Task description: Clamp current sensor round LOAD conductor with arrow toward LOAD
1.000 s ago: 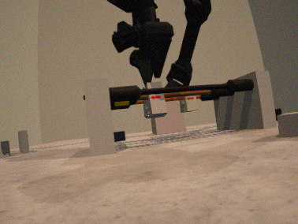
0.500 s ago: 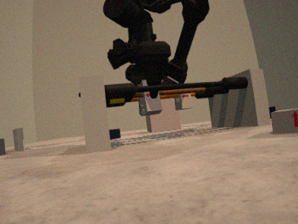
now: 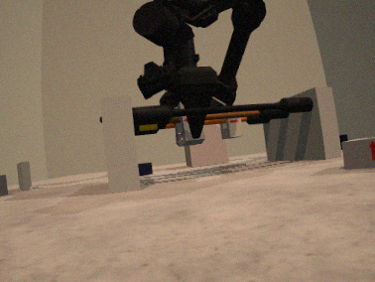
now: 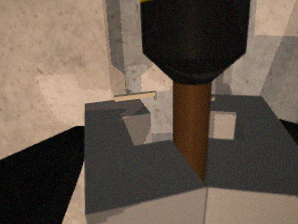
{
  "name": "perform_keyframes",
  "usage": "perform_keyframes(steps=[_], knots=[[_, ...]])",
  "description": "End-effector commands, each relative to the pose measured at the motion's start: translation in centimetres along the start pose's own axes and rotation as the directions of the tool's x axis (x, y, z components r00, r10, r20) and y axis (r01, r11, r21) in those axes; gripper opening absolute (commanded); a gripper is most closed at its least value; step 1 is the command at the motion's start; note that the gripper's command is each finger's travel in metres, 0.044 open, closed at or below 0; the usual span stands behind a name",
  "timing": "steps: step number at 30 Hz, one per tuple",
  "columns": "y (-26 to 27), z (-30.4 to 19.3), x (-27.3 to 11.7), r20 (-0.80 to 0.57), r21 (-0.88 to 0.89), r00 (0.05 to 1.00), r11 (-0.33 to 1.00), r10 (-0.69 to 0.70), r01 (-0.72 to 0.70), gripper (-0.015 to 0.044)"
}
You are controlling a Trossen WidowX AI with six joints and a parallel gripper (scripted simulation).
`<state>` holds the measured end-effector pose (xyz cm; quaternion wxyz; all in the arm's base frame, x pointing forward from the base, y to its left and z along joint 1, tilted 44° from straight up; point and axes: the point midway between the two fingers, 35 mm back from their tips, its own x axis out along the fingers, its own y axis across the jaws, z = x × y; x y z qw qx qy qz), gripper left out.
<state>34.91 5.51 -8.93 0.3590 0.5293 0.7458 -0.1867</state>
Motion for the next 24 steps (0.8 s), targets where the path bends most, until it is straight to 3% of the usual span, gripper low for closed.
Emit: perform_keyframes(steps=[1,20,24], knots=[[0.02,0.02,-0.09,0.001,0.0,1.0,1.0,0.002,-0.002,0.0413],[0.02,0.02,-0.09,0.001,0.0,1.0,1.0,0.002,-0.002,0.0287],[0.02,0.02,-0.09,0.001,0.0,1.0,1.0,0.002,-0.002,0.0182]])
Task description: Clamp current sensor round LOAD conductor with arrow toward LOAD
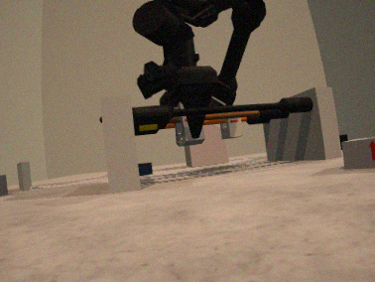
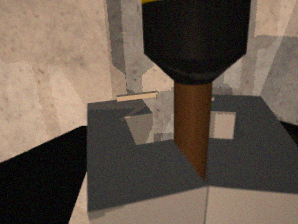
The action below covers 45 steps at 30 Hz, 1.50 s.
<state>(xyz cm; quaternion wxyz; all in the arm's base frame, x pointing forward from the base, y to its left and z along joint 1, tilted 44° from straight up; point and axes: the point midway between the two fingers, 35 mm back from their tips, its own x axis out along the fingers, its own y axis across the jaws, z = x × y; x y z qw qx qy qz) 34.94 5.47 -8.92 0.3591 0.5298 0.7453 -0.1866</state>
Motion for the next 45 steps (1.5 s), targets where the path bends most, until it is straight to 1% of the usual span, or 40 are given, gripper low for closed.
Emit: perform_keyframes(steps=[1,7,45], knots=[[0.01,0.0,-0.05,0.0,-0.001,1.0,1.0,0.0,0.0,0.0155],[0.01,0.0,-0.05,0.0,-0.001,1.0,1.0,0.0,0.0,0.0],[0.01,0.0,-0.05,0.0,-0.001,1.0,1.0,0.0,0.0,0.0]])
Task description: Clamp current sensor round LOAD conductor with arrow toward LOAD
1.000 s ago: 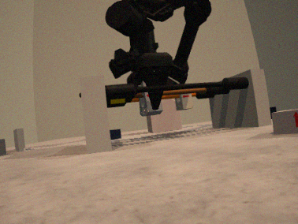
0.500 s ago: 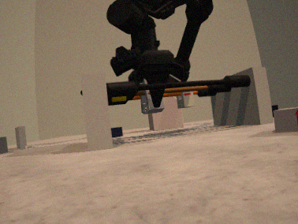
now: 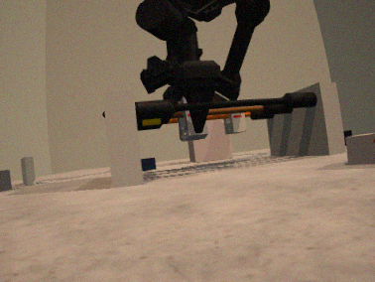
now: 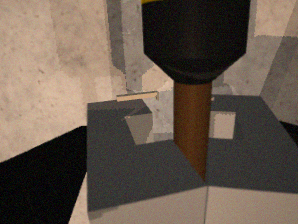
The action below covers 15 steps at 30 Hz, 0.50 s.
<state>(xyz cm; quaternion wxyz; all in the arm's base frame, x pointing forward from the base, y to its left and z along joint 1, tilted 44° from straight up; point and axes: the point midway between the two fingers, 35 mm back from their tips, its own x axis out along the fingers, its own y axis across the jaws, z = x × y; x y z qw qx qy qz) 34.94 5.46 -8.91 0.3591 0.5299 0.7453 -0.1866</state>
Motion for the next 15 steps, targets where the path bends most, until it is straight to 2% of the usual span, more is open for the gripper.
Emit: perform_keyframes(steps=[1,15], knots=[[0.01,0.0,-0.04,0.0,-0.001,1.0,1.0,0.0,0.0,0.0],[0.0,0.01,-0.37,-0.001,0.001,1.0,1.0,0.003,-0.003,0.0]])
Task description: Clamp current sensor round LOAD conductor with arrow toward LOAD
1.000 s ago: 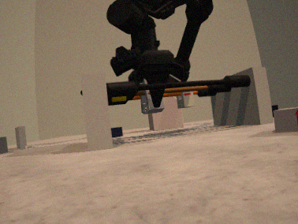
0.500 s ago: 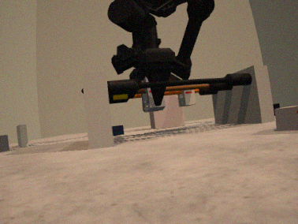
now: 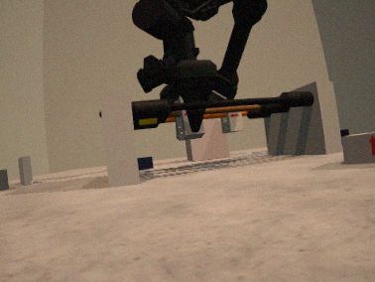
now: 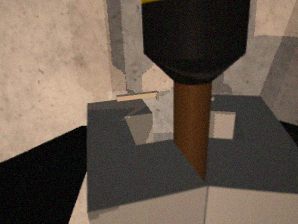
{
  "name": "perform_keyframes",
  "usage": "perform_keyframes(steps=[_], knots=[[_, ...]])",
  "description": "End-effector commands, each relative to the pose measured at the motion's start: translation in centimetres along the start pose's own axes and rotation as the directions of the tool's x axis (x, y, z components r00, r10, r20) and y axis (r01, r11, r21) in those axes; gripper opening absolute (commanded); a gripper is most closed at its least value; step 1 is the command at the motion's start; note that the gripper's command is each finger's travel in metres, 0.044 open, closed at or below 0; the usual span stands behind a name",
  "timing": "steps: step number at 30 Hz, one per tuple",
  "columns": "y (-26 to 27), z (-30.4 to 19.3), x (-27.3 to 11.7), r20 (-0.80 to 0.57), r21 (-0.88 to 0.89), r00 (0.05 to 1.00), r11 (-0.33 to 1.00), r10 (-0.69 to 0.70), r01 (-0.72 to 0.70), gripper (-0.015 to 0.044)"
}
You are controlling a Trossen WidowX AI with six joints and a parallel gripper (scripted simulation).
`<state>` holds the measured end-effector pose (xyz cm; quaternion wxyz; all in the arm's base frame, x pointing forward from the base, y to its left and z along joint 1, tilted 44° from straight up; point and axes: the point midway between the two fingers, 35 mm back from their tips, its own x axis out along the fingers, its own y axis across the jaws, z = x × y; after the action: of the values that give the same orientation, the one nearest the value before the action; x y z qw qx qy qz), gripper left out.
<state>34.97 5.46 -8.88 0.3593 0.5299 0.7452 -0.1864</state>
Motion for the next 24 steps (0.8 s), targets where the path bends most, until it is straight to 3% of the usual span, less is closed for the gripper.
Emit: perform_keyframes(steps=[1,24], knots=[[0.0,0.0,-0.5,-0.001,0.001,1.0,1.0,0.004,-0.004,0.0],[0.0,0.0,-1.7,-0.003,0.004,1.0,1.0,0.015,-0.015,0.0]])
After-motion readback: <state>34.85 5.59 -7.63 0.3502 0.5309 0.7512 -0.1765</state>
